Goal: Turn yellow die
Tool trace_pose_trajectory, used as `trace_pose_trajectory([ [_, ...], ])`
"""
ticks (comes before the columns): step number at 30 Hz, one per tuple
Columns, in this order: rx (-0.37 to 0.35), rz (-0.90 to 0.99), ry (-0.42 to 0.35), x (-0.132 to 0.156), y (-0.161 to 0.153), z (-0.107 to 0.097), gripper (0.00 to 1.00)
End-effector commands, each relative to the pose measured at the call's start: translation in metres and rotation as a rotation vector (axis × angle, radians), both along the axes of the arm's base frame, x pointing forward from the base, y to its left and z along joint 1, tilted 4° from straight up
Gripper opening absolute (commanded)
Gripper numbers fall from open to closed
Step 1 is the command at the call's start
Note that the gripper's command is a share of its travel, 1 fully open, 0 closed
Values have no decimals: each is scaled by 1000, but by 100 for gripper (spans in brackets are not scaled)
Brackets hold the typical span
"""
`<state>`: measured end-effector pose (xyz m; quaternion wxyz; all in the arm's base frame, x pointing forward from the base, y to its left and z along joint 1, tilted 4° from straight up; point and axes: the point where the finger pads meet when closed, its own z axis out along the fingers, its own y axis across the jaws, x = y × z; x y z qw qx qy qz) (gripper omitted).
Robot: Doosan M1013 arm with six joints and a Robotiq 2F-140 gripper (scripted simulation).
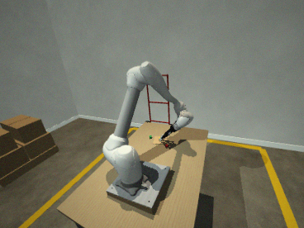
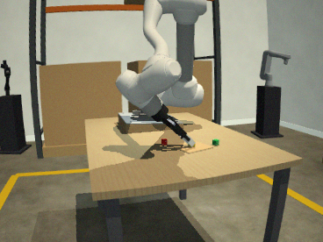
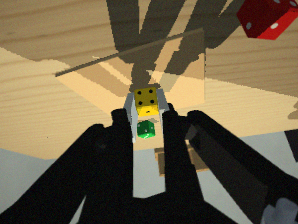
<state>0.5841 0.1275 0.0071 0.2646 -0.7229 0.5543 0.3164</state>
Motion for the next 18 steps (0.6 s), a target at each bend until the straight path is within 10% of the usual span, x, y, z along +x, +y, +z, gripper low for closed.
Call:
trace_pose_trajectory([
  [1,0,0,0,0,0,0,13],
  [18,0,0,0,0,0,0,25],
])
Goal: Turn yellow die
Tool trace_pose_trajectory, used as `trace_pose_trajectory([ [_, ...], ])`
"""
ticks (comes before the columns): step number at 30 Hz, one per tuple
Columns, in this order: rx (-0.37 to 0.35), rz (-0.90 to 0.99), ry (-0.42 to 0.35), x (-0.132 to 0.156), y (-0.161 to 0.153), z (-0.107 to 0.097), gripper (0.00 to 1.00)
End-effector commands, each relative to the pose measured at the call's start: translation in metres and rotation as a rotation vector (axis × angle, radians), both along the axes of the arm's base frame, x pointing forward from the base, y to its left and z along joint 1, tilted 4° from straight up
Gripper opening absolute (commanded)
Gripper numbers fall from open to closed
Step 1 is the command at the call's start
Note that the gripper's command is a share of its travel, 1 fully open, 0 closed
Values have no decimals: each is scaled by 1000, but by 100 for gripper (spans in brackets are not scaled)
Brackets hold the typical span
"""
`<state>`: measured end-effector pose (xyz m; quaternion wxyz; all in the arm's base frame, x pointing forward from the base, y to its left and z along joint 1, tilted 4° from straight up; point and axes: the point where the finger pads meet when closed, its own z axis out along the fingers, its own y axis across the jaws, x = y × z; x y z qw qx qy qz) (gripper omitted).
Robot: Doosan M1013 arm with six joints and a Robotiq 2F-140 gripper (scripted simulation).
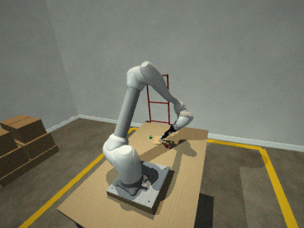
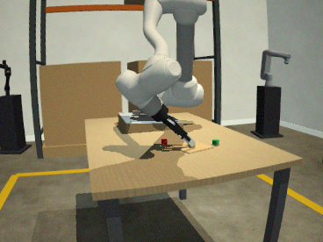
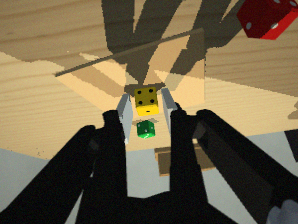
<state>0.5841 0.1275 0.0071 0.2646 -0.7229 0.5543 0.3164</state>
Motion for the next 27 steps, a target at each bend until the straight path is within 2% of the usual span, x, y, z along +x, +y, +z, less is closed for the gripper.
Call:
trace_pose_trajectory([
  [1,0,0,0,0,0,0,25],
  [2,0,0,0,0,0,0,37],
  [27,0,0,0,0,0,4,37],
])
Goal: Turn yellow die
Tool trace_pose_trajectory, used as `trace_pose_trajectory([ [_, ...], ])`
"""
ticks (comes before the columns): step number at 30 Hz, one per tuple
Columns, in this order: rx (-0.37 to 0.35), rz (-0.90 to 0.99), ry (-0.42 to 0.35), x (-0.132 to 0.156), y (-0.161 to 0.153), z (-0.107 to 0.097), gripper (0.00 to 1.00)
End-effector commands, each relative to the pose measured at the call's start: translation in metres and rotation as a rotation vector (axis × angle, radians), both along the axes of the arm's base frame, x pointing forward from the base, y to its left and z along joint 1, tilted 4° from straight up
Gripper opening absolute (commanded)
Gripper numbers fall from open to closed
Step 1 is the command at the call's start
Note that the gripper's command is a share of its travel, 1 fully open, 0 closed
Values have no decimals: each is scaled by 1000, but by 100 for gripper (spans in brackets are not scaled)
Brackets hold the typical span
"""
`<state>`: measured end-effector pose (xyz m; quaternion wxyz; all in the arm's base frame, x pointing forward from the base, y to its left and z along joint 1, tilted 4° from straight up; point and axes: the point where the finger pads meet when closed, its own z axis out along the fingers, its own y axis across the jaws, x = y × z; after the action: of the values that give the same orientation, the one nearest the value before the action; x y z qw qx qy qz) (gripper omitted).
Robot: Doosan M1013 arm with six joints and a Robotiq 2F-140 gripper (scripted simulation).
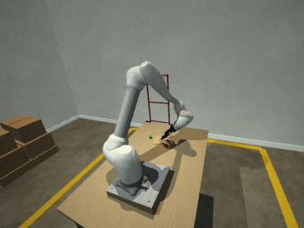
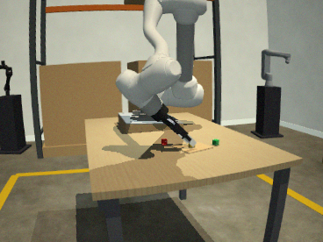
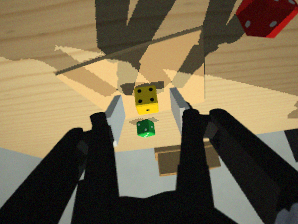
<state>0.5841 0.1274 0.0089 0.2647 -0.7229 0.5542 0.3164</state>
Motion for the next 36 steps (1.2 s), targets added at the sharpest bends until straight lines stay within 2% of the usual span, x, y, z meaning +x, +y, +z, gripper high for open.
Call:
trace_pose_trajectory([
  [1,0,0,0,0,0,3,37],
  [23,0,0,0,-1,-4,62,37],
  [36,-16,1,-2,-1,-4,67,37],
])
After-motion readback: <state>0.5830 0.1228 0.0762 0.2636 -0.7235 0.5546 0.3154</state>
